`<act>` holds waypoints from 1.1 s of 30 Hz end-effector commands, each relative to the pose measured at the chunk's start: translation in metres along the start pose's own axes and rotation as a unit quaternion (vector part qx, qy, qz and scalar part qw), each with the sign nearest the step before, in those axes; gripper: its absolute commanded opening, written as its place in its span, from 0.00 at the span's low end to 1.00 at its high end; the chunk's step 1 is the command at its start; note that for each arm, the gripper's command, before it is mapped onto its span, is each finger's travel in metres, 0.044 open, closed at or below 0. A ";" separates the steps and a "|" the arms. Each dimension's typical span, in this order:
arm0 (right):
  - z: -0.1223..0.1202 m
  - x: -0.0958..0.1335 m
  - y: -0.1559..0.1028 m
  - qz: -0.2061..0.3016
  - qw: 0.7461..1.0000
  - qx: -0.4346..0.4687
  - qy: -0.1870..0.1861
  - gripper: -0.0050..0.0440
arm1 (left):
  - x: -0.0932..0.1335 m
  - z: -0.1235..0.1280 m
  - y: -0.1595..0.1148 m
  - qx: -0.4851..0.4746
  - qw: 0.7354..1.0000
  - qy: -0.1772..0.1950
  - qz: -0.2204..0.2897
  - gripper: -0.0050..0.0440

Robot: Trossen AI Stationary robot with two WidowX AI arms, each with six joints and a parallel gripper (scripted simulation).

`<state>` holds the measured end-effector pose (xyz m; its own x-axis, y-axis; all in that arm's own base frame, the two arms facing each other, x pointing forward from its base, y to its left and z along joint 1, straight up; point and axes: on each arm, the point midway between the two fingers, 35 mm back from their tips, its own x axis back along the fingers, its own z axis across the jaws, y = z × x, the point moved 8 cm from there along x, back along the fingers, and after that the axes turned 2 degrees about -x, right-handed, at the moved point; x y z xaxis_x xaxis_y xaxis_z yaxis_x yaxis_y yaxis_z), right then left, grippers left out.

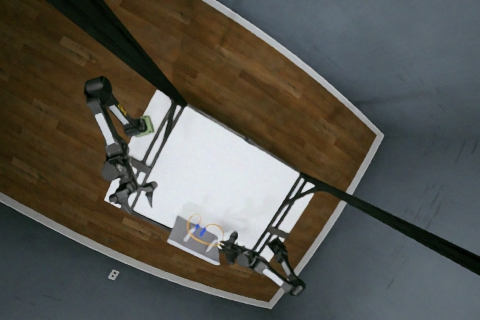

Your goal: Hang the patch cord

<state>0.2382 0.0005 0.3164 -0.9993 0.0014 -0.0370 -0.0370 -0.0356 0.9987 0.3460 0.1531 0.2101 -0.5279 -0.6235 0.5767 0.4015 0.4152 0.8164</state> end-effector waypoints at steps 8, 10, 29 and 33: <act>0.000 0.002 0.003 -0.006 1.000 0.000 0.001 1.00 | 0.011 -0.005 0.013 0.011 1.000 -0.006 -0.020 0.74; 0.000 0.002 0.003 -0.006 1.000 0.000 0.001 1.00 | 0.012 -0.013 0.009 0.010 1.000 -0.005 -0.017 0.84; 0.000 0.002 0.003 -0.006 1.000 0.000 0.001 1.00 | 0.037 -0.052 0.001 0.015 1.000 -0.008 -0.021 1.00; 0.000 0.002 0.003 -0.006 1.000 0.000 0.001 1.00 | 0.045 -0.051 0.007 0.016 1.000 -0.010 -0.023 1.00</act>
<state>0.2382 0.0005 0.3163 -0.9993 0.0014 -0.0369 -0.0369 -0.0356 0.9987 0.3651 0.0965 0.2145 -0.5284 -0.6233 0.5764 0.4009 0.4153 0.8166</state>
